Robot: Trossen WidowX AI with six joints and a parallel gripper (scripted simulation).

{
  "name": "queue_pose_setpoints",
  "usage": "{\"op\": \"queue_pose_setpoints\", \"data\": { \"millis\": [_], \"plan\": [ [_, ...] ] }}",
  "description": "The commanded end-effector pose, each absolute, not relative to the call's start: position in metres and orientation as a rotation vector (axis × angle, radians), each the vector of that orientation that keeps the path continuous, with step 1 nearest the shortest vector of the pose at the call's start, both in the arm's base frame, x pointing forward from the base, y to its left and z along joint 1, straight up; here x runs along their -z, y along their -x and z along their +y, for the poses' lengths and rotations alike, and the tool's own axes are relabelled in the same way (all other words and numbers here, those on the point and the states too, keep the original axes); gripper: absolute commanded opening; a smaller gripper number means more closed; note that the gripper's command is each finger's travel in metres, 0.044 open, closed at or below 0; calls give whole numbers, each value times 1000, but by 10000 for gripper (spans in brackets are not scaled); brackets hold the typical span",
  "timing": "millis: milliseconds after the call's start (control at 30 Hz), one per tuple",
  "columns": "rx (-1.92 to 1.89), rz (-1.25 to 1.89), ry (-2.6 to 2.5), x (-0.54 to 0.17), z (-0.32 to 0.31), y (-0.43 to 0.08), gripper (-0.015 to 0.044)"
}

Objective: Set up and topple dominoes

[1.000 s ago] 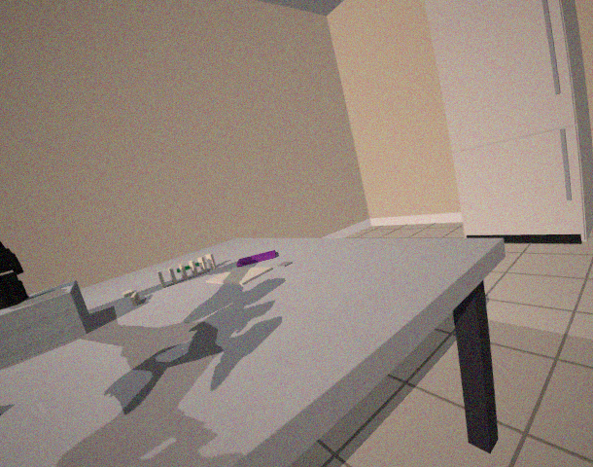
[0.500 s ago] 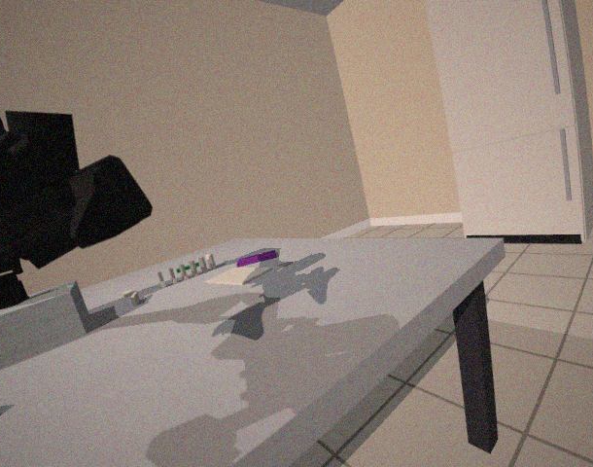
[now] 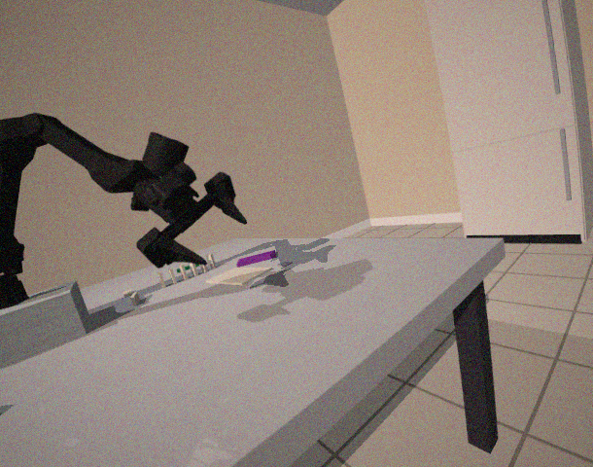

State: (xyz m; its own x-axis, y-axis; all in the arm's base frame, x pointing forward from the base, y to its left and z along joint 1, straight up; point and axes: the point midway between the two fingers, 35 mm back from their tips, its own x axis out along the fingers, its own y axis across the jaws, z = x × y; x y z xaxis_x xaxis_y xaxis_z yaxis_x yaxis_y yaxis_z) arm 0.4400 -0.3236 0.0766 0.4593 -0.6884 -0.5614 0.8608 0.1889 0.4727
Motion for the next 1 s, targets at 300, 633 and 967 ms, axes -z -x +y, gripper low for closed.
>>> {"op": "queue_pose_setpoints", "data": {
  "millis": [300,633,967],
  "plan": [
    [874,588,-1058,-43,-110,-465,440],
    [827,906,-1167,-26,55,-405,440],
    [934,1210,-1129,-19,166,-277,440]
  ]
}}
